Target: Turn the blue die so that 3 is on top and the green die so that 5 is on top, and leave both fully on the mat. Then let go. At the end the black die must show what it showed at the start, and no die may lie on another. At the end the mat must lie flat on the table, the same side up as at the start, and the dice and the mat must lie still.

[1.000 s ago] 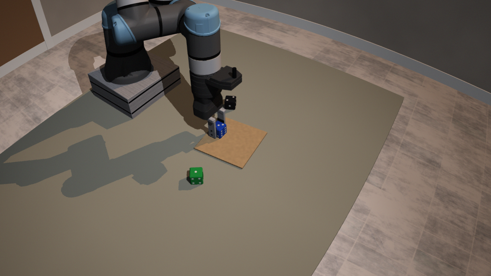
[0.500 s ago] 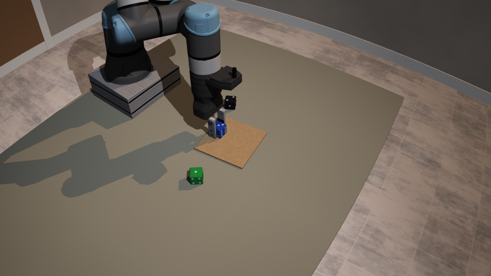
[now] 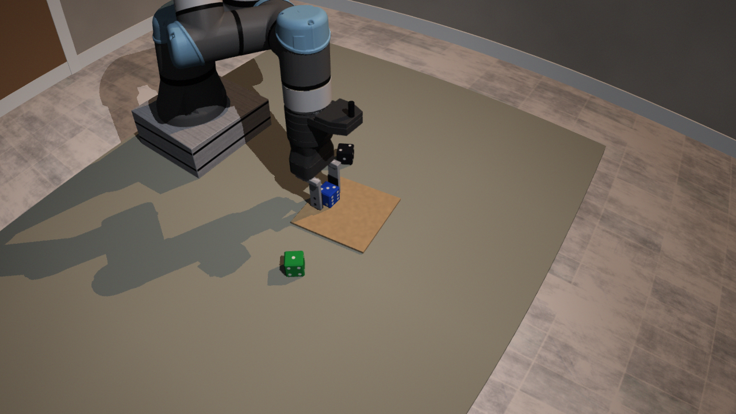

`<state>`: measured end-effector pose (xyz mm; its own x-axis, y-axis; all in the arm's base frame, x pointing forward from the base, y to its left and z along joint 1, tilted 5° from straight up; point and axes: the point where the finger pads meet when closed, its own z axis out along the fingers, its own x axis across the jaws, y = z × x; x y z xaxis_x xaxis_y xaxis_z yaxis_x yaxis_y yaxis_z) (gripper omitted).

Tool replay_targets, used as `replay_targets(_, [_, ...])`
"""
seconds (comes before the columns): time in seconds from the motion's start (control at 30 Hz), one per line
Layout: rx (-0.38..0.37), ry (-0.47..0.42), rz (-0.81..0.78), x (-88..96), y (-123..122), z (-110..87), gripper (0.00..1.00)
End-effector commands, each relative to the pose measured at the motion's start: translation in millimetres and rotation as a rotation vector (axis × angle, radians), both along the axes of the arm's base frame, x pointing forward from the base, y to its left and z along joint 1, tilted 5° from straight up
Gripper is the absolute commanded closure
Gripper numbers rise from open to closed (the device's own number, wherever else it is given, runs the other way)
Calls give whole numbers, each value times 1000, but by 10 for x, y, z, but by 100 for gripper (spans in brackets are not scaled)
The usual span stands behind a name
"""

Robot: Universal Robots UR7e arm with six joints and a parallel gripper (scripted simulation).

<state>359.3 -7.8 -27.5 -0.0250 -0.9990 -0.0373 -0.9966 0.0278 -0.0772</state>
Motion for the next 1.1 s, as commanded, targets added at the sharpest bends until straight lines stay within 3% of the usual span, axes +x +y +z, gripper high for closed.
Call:
replay_targets(0.0, [0,-1,0,3,-1,3,13])
replay_targets(0.63, [0,-1,0,-1,-3,51,13])
replay_targets(1.07, [0,-1,0,-29,-16,416,13])
